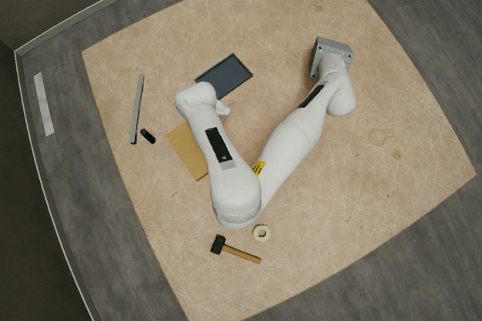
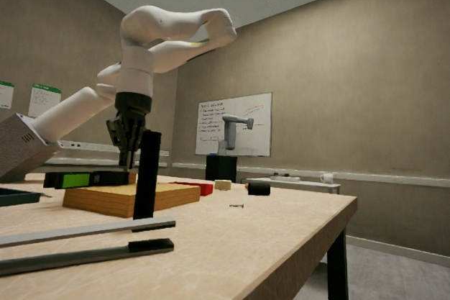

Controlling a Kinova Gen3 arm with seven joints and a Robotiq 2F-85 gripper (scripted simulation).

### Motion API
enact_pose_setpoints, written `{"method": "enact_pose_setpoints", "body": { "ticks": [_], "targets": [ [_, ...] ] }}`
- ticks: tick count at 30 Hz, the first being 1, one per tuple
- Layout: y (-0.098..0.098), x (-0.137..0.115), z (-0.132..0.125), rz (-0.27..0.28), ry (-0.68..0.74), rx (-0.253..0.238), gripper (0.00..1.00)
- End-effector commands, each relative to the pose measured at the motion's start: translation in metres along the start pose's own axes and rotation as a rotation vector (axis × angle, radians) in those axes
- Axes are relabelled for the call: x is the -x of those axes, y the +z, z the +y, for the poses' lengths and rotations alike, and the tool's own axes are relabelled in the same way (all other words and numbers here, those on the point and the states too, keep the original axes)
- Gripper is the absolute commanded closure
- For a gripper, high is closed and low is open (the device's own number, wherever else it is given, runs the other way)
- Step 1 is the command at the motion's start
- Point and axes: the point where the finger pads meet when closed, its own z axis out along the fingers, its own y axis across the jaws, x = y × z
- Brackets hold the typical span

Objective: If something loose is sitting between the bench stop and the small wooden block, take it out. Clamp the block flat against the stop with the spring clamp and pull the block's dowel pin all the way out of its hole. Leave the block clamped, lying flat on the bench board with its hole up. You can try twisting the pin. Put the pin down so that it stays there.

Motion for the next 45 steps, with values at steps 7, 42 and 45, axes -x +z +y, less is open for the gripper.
{"method": "enact_pose_setpoints", "body": {
  "ticks": [7,42,45],
  "targets": [
    [-0.0009,0.0003,-0.0005,-0.002,-0.065,-0.002,0.90],
    [-0.0012,0.0003,-0.0005,-0.001,-0.312,-0.002,0.90],
    [-0.0013,0.0003,-0.0005,-0.001,-0.337,-0.002,0.90]
  ]
}}
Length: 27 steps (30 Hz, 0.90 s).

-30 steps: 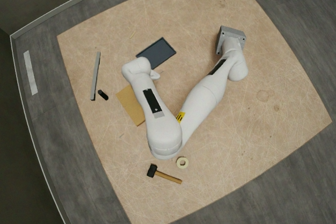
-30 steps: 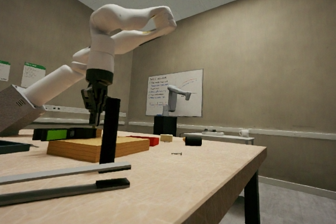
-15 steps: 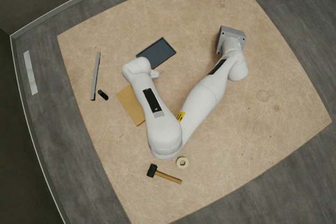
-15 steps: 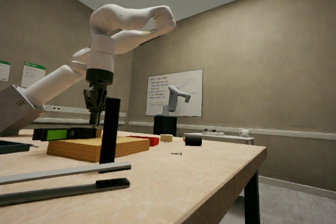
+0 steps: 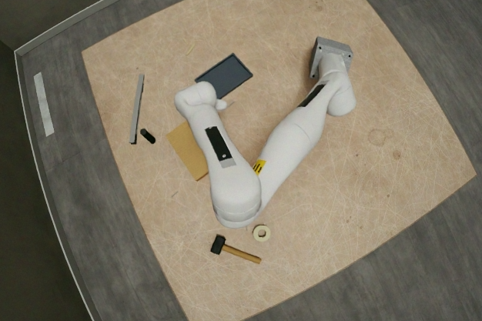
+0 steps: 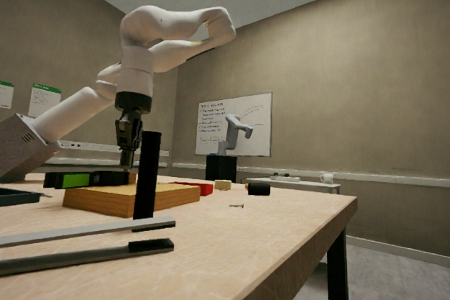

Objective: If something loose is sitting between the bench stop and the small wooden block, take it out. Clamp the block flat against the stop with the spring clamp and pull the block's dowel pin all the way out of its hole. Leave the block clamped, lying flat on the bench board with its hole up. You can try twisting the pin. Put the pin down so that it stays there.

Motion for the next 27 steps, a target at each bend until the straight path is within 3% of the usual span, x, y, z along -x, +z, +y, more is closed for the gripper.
{"method": "enact_pose_setpoints", "body": {
  "ticks": [1,21,27],
  "targets": [
    [-0.0009,0.0001,-0.0005,-0.001,-0.010,-0.002,0.90],
    [-0.0013,0.0001,-0.0005,-0.001,-0.148,-0.002,0.90],
    [-0.0015,0.0001,-0.0005,-0.001,-0.098,-0.002,0.90]
  ]
}}
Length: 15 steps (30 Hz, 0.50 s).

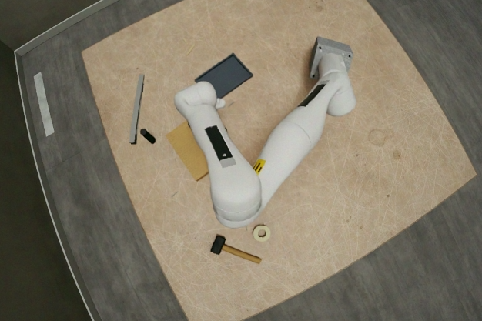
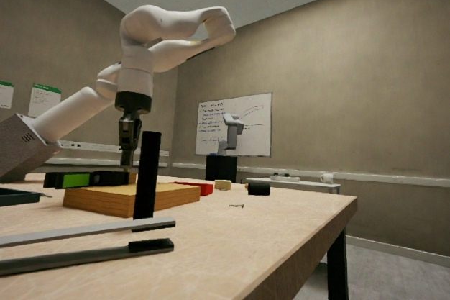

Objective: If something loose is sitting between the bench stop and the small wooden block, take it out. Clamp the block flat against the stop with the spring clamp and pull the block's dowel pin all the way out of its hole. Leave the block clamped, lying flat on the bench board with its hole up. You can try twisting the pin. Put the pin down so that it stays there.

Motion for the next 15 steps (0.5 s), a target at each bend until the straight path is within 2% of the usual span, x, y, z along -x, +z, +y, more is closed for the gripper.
{"method": "enact_pose_setpoints", "body": {
  "ticks": [1,15],
  "targets": [
    [-0.0012,0.0001,-0.0005,-0.001,0.019,-0.002,0.90],
    [-0.0014,0.0001,-0.0005,-0.001,0.118,-0.002,0.90]
  ]
}}
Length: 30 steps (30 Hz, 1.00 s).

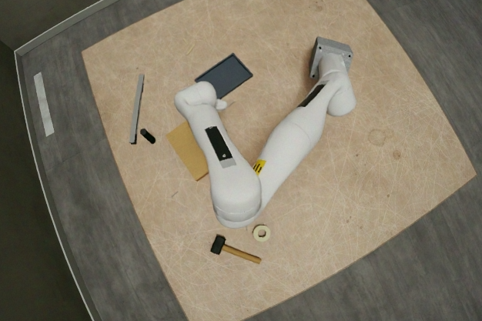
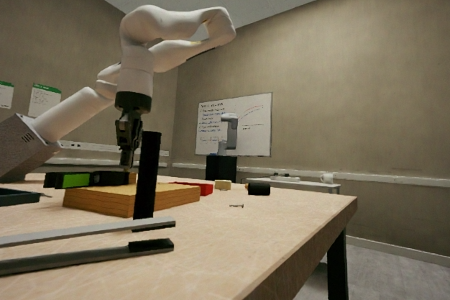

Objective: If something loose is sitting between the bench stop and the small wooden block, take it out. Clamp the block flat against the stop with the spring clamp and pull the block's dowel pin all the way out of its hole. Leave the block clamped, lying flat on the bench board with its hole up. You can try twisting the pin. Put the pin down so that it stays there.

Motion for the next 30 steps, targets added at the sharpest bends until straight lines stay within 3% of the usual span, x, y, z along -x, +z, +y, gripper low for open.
{"method": "enact_pose_setpoints", "body": {
  "ticks": [1,30],
  "targets": [
    [-0.0011,0.0003,-0.0007,-0.001,0.019,-0.002,0.90],
    [-0.0014,0.0003,-0.0007,-0.001,0.230,-0.002,0.90]
  ]
}}
